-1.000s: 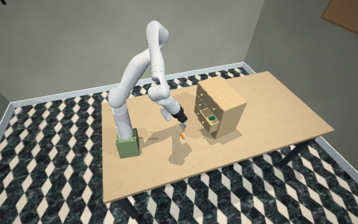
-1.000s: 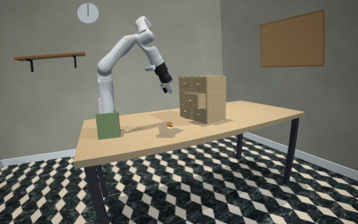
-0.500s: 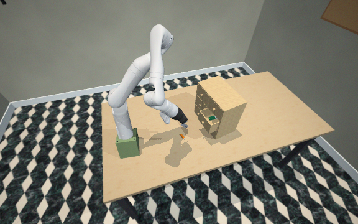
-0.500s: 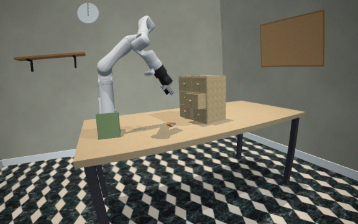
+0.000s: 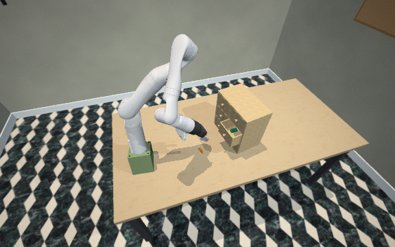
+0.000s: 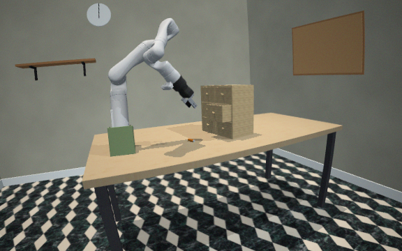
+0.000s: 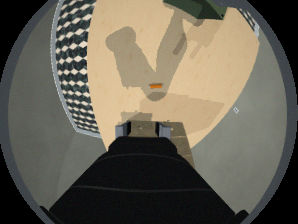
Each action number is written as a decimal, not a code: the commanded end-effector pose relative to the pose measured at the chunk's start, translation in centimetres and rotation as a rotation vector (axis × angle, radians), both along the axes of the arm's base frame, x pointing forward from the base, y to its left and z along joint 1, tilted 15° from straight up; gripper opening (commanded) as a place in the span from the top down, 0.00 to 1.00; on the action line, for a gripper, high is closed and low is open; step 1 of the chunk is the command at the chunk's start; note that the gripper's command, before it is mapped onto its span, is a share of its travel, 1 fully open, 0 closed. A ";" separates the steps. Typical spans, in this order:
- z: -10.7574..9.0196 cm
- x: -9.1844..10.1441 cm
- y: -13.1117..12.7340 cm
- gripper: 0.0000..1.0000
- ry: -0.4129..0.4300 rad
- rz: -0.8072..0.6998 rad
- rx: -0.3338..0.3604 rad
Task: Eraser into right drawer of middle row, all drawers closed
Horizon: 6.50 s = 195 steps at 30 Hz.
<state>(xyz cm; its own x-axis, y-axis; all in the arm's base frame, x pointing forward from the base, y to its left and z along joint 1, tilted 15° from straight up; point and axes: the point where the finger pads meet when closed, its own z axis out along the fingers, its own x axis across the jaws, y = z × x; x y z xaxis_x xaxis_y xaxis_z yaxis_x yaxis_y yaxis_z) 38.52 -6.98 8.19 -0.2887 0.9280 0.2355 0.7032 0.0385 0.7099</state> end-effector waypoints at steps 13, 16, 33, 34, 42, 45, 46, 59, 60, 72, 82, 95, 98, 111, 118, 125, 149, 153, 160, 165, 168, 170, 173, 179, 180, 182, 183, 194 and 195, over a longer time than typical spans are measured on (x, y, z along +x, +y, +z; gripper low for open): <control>-1.6 0.1 -0.1 0.00 -0.081 -0.047 0.037; -1.8 0.2 0.0 0.00 -0.103 -0.053 0.044; -2.7 0.9 0.4 0.00 -0.196 -0.077 0.071; -2.7 0.9 0.4 0.00 -0.201 -0.078 0.073; -3.0 1.1 0.5 0.00 -0.228 -0.086 0.080; -3.1 1.2 0.6 0.00 -0.239 -0.088 0.084; -3.1 1.2 0.6 0.00 -0.242 -0.089 0.085; -3.4 1.4 0.7 0.00 -0.267 -0.096 0.092; -3.4 1.4 0.7 0.00 -0.269 -0.096 0.092; -3.4 1.4 0.7 0.00 -0.276 -0.098 0.094; -3.4 1.4 0.7 1.00 -0.276 -0.098 0.094; -3.4 1.4 0.7 1.00 -0.276 -0.098 0.094; -3.4 1.4 0.7 1.00 -0.276 -0.098 0.094; -3.7 2.4 1.0 1.00 -0.276 -0.098 0.094; -4.1 4.3 1.7 1.00 -0.276 -0.098 0.094; -4.5 5.9 2.2 1.00 -0.276 -0.098 0.094; -4.9 7.7 2.9 1.00 -0.276 -0.098 0.094; -4.9 7.7 2.9 1.00 -0.276 -0.098 0.094; -4.9 7.7 2.9 1.00 -0.276 -0.098 0.094; -4.9 7.7 2.8 1.00 -0.276 -0.098 0.094; -4.9 7.7 2.8 1.00 -0.276 -0.098 0.094; -4.8 7.7 2.8 1.00 -0.276 -0.098 0.094; -4.8 7.7 2.8 1.00 -0.276 -0.098 0.094; -4.8 7.7 2.8 1.00 -0.276 -0.098 0.094; -4.8 7.7 2.8 1.00 -0.276 -0.098 0.094; -4.8 7.7 2.8 1.00 -0.276 -0.098 0.094; -4.8 7.7 2.8 1.00 -0.276 -0.098 0.094; -4.8 7.7 2.8 1.00 -0.276 -0.098 0.094; -4.8 7.7 2.8 1.00 -0.276 -0.098 0.094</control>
